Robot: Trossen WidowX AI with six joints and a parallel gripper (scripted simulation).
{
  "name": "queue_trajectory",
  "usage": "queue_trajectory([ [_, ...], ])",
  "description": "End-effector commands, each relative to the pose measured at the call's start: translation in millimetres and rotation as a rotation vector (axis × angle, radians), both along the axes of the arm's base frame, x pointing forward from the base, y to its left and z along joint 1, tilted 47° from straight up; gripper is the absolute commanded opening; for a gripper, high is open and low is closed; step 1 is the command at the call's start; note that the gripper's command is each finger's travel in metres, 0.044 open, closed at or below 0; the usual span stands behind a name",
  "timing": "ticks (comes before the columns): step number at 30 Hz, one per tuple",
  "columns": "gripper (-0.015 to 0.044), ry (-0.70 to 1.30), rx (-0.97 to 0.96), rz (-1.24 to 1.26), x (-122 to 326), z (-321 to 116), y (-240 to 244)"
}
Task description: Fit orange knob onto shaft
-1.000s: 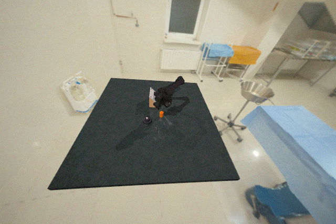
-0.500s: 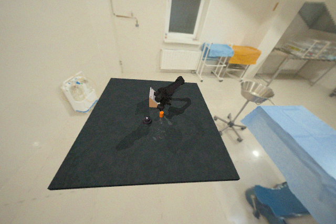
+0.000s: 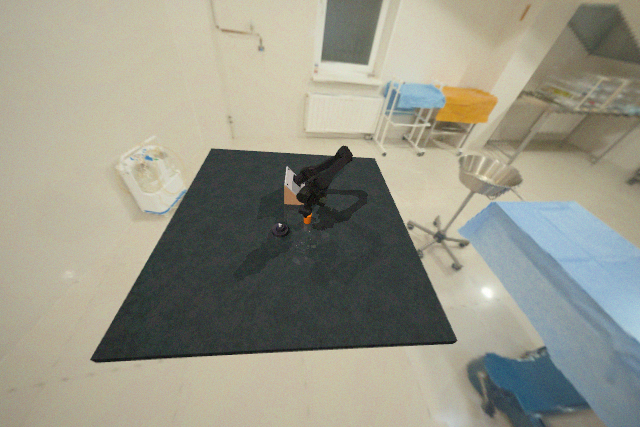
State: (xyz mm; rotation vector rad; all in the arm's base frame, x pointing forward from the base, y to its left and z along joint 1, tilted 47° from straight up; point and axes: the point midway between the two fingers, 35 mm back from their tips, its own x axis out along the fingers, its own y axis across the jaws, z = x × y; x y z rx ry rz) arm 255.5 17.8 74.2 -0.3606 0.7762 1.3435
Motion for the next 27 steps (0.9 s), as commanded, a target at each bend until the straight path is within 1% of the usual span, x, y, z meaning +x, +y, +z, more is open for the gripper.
queue_trajectory([
  [1, 0.0440, 0.002, 0.003, -0.002, -0.4, -4.5, 5.4],
  [27, 0.0440, 0.001, 0.000, -0.003, 2.7, -32.5, 35.3],
])
